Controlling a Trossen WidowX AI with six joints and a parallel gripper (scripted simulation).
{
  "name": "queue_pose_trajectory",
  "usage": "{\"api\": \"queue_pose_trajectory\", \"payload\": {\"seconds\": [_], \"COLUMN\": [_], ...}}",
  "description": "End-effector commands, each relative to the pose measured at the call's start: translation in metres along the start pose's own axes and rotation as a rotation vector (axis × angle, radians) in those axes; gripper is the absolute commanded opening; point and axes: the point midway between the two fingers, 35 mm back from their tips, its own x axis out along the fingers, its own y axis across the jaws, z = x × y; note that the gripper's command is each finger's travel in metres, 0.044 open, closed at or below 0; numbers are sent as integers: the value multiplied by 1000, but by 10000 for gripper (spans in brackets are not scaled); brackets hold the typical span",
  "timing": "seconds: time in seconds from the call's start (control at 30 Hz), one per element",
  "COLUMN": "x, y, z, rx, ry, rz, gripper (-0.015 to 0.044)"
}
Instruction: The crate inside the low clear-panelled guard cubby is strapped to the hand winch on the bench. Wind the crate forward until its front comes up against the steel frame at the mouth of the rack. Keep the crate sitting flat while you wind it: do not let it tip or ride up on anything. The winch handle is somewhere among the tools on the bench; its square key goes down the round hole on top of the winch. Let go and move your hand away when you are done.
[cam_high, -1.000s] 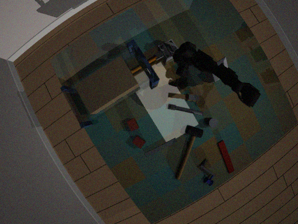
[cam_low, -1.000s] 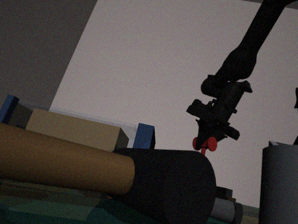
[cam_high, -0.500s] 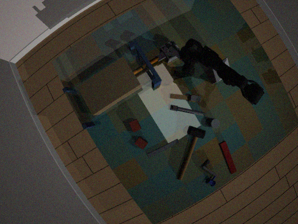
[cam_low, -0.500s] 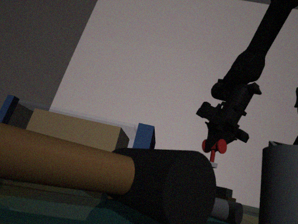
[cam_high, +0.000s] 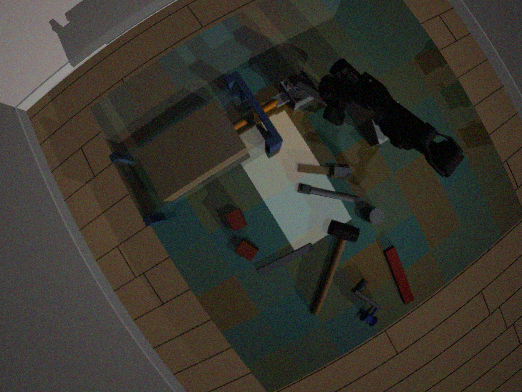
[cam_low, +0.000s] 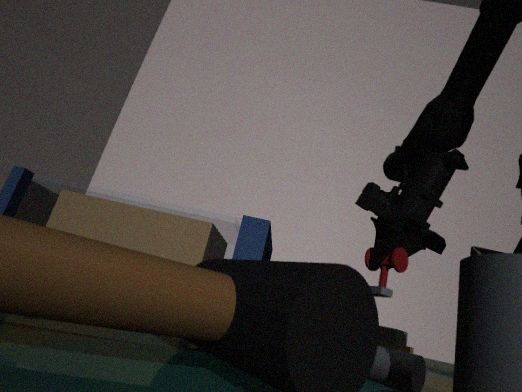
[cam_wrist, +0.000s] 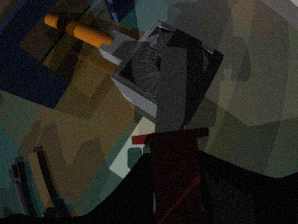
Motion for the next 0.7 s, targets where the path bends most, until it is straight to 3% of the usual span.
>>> {"api": "queue_pose_trajectory", "payload": {"seconds": [0.0,0.67], "x": [2,3], "y": [-21,-53], "z": [-1,6], "rx": [9,9], "ry": [9,7], "rz": [-62,-65], "gripper": [0,0]}}
